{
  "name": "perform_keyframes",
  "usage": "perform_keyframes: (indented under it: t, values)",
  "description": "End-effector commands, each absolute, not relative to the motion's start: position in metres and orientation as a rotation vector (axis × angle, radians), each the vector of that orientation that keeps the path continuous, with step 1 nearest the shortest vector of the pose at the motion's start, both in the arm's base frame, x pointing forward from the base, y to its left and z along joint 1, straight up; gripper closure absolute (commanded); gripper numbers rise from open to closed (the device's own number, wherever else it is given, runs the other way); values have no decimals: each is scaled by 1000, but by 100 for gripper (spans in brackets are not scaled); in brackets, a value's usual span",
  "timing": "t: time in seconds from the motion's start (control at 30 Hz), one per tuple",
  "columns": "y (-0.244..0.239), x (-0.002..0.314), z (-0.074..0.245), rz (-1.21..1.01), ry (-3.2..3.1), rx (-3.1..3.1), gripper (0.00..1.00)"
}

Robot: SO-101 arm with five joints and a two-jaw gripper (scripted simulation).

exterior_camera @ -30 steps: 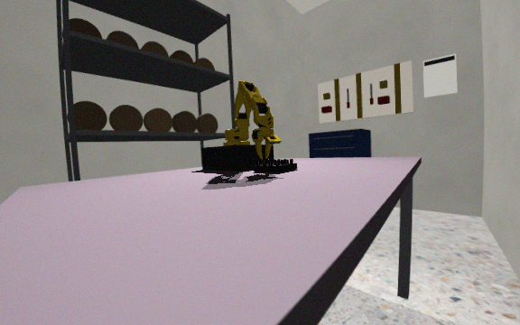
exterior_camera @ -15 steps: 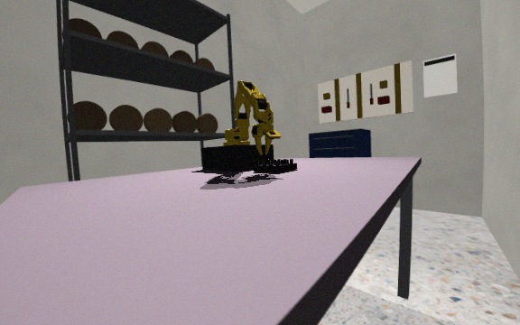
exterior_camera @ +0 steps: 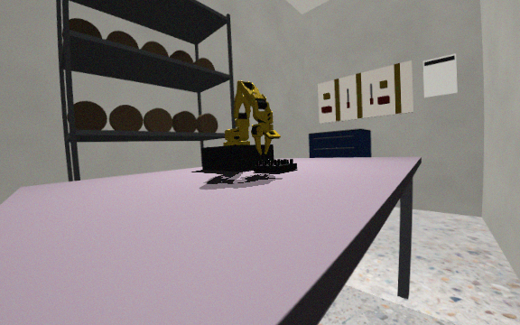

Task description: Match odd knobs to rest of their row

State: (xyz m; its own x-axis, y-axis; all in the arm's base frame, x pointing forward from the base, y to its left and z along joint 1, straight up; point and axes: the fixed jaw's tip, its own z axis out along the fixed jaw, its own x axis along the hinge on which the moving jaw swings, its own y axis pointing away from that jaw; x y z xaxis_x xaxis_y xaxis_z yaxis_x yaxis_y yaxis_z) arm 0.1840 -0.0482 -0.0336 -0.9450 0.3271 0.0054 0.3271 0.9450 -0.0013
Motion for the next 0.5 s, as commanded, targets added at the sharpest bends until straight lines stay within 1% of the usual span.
perform_keyframes:
  t: [0.0,0.47]
  values:
    - [-47,180,-31,-1,-3093,-531,92]
    - [-43,167,-30,-1,-3093,-531,92]
